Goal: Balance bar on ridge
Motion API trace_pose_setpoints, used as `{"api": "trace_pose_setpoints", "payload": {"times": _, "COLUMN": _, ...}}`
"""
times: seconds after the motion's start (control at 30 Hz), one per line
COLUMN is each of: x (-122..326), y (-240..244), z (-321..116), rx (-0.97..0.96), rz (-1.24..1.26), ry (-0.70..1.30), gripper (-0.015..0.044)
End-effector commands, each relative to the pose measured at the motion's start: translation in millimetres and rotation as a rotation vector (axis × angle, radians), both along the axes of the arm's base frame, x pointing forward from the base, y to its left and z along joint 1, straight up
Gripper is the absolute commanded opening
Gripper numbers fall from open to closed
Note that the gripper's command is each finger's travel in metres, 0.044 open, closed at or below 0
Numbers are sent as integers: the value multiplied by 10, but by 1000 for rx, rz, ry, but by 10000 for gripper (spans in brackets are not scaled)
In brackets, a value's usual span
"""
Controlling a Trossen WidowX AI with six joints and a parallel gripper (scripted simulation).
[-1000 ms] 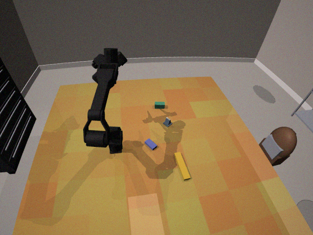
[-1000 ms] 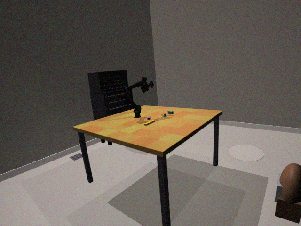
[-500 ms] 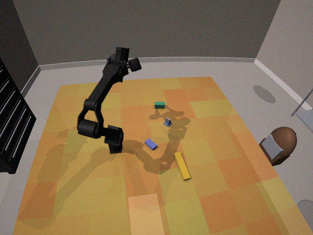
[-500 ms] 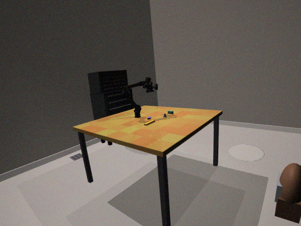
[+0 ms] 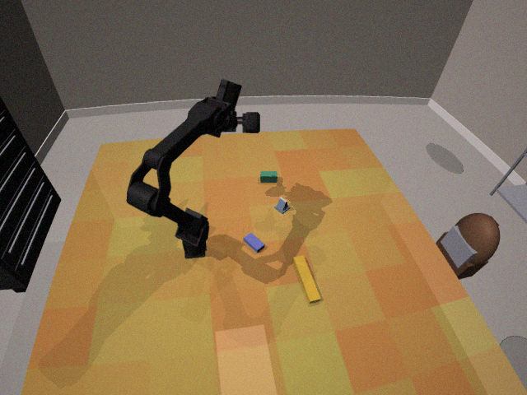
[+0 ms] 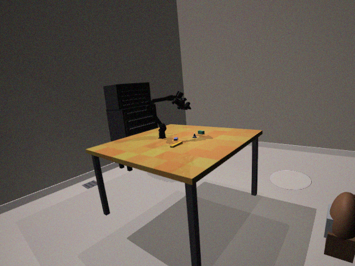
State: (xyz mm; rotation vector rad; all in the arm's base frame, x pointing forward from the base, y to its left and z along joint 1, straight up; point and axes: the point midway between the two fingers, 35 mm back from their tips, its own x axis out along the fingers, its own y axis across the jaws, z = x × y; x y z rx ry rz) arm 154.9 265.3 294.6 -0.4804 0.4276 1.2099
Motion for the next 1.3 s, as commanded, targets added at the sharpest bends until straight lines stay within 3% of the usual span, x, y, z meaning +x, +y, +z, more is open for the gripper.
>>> {"api": "trace_pose_setpoints", "payload": {"times": 0.0, "x": 240, "y": -96, "z": -95, "rx": -27, "rz": -123, "ry": 66, "gripper": 315}}
{"api": "trace_pose_setpoints", "payload": {"times": 1.27, "x": 1656, "y": -1450, "z": -805, "rx": -1, "rz": -1125, "ry": 667, "gripper": 315}}
